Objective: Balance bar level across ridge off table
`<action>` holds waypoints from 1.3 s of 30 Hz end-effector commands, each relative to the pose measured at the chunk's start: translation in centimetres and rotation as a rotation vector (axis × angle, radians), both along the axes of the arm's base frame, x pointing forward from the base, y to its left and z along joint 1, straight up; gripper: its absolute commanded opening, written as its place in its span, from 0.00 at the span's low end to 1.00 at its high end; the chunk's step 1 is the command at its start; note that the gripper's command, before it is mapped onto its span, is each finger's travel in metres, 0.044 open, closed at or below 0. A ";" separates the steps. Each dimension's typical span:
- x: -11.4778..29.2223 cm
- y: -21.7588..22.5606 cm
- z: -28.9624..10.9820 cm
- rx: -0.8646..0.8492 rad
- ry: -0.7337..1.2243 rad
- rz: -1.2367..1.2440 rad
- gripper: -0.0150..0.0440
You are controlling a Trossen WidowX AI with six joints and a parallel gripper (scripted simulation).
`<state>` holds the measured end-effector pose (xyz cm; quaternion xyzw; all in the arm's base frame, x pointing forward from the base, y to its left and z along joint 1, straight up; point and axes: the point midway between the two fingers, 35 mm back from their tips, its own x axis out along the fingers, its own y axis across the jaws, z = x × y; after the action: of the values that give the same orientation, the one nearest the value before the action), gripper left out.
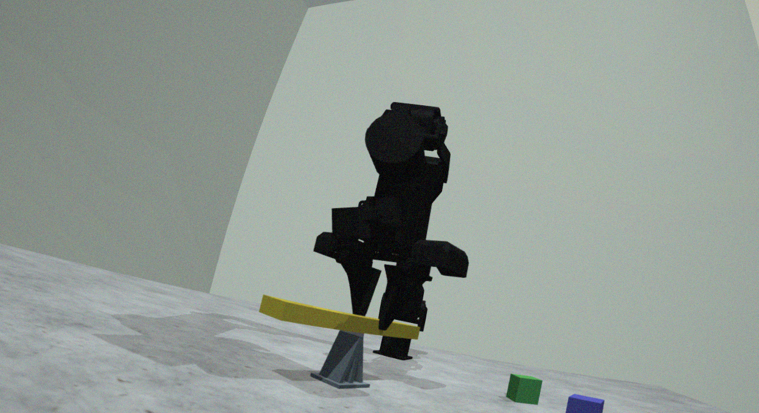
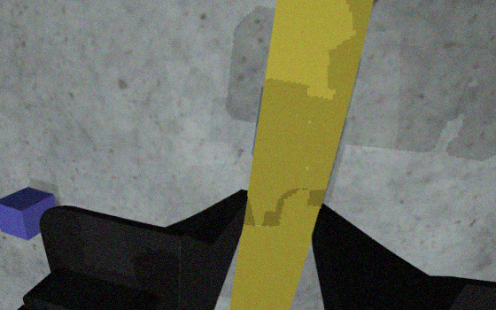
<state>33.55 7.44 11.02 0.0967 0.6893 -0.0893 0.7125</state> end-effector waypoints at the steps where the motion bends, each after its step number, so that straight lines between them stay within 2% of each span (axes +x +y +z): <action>1: 0.0 0.0 0.0 0.000 0.000 0.000 0.25; 20: 0.0 0.0 0.0 0.000 0.000 0.000 0.25; 26: 0.0 0.0 0.0 0.000 0.000 0.000 0.52; 27: 0.0 0.0 0.0 0.000 0.000 0.000 0.54; 39: 0.0 0.0 0.0 0.000 0.000 0.000 0.54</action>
<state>33.56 7.44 11.03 0.0967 0.6892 -0.0893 0.7125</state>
